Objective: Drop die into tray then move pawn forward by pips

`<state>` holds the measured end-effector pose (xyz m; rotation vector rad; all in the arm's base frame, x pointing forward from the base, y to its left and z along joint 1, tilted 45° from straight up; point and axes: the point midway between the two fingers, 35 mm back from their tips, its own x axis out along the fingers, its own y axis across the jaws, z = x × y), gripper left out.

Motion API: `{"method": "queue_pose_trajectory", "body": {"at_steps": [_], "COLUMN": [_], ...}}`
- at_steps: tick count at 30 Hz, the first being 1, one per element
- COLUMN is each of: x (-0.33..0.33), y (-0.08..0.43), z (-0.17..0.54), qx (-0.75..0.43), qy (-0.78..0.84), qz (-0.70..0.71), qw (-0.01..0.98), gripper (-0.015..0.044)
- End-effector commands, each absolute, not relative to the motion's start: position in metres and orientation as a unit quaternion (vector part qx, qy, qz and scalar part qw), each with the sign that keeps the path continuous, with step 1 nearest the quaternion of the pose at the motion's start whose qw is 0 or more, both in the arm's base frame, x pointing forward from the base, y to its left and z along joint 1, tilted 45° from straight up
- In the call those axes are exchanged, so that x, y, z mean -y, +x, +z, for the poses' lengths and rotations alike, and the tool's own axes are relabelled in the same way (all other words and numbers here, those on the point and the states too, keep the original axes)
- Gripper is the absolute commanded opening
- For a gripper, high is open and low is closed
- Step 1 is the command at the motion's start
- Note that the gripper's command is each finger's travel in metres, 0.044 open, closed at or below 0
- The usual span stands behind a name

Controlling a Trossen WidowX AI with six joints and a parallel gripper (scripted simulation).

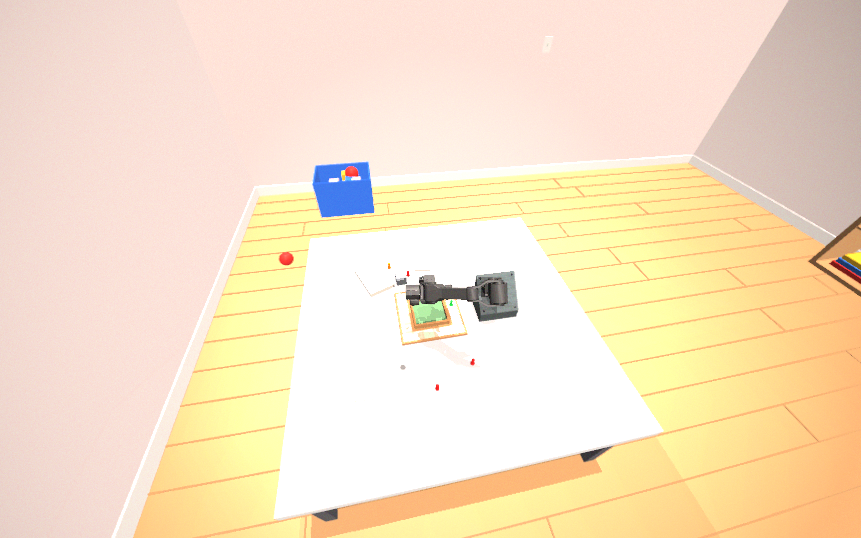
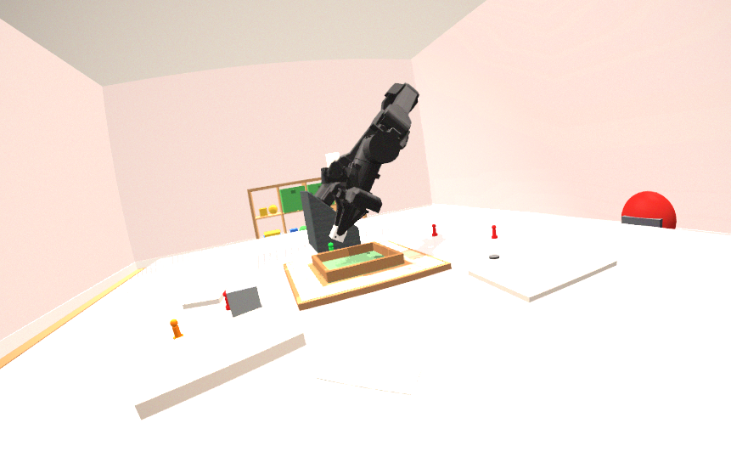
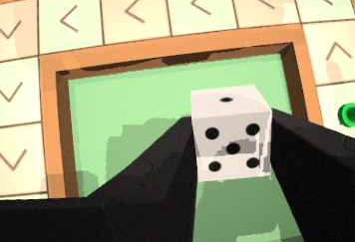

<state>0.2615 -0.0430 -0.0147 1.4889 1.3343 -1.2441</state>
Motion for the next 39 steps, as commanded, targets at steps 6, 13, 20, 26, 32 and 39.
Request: {"method": "queue_pose_trajectory", "body": {"at_steps": [6,13,20,26,32,39], "x": [0.042,0.046,0.046,0.046,0.046,0.046], "y": [0.261,0.268,0.268,0.270,0.270,0.270], "z": [-0.015,0.019,0.030,0.031,0.031,0.031], "qx": [-0.440,-0.422,-0.422,-0.422,-0.422,-0.422], "qy": [0.540,0.535,0.535,0.537,0.537,0.537], "qz": [-0.554,-0.562,-0.562,-0.558,-0.558,-0.558], "qw": [0.456,0.469,0.469,0.471,0.471,0.471], "gripper": [0.0000,0.0000,0.0000,0.0000,0.0000,0.0184]}}
